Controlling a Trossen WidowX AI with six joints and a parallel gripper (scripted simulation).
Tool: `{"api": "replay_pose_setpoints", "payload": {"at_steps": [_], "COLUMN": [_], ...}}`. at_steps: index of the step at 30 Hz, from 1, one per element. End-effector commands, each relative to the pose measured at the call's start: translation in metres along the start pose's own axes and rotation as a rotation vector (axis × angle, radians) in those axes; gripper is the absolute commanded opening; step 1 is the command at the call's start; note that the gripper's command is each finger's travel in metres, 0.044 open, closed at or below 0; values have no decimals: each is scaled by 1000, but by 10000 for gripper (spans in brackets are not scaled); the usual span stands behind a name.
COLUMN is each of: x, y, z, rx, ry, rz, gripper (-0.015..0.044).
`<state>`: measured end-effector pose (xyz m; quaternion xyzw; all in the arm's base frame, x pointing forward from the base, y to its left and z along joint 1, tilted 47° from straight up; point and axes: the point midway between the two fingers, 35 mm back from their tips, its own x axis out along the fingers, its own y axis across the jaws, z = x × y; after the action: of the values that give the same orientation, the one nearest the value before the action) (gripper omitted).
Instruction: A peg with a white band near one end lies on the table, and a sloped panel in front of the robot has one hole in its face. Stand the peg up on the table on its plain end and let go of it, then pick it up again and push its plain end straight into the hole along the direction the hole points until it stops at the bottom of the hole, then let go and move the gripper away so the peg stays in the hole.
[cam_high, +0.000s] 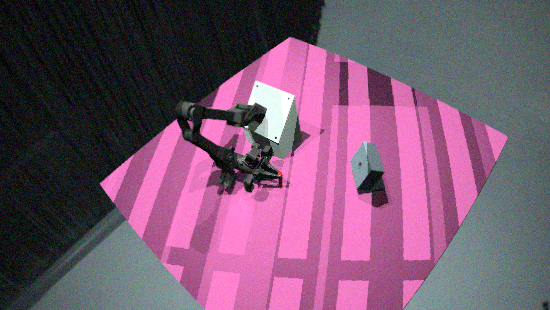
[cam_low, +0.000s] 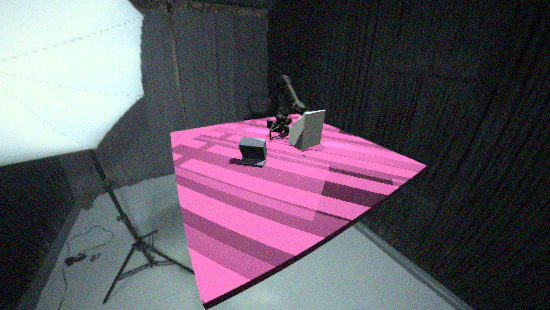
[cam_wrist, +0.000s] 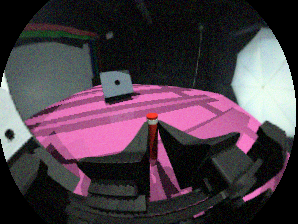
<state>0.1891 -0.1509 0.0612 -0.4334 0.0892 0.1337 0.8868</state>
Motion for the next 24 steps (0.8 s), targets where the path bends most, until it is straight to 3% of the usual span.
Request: {"api": "replay_pose_setpoints", "payload": {"at_steps": [1, 19, 24], "x": [-1, -4, -3], "y": [0, -1, -1], "z": [-2, -3, -1], "rx": [0, -10, -12], "ry": [1, -13, -15], "rz": [0, 0, 0], "gripper": [49, 49, 130]}}
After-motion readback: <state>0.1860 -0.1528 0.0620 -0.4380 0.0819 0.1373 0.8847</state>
